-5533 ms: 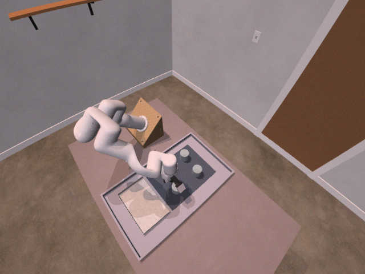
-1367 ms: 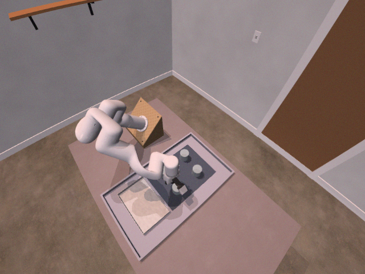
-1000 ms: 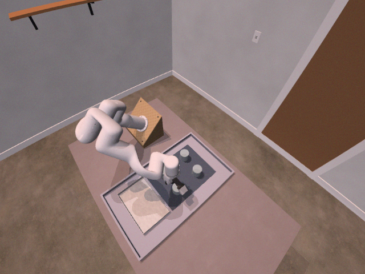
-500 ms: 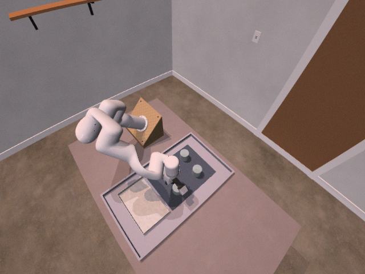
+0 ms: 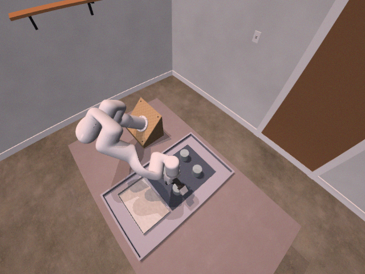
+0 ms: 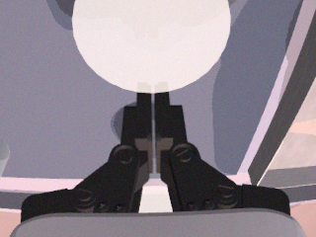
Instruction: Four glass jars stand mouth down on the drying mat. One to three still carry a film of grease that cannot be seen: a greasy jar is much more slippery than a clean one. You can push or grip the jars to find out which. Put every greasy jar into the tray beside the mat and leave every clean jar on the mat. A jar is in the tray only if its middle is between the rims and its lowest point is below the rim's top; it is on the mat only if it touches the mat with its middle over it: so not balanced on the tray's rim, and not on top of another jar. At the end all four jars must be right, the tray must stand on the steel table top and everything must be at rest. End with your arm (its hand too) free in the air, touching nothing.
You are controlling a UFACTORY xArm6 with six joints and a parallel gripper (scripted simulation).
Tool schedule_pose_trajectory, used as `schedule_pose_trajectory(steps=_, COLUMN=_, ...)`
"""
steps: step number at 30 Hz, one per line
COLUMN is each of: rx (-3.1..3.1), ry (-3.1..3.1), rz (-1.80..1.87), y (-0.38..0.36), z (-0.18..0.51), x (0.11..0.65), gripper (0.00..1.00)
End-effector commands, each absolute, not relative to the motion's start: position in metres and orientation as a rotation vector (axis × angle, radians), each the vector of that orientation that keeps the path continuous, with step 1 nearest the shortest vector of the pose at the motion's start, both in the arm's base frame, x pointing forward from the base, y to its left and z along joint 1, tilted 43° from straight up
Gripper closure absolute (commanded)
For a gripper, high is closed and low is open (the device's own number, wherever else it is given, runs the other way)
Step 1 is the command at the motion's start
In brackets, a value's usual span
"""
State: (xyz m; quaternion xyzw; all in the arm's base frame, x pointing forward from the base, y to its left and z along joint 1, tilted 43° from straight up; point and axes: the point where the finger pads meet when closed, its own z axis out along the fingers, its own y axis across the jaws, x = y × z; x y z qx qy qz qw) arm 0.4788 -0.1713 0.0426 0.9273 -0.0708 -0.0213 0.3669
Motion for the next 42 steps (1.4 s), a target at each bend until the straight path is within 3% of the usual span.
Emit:
schedule_pose_trajectory(steps=1, rx=2.383, ry=-0.181, rz=-0.05, y=-0.17, z=0.044, x=0.481, gripper=1.0)
schedule_pose_trajectory(steps=42, rx=2.383, ry=-0.181, rz=-0.05, y=-0.171, z=0.039, x=0.455, gripper=1.0)
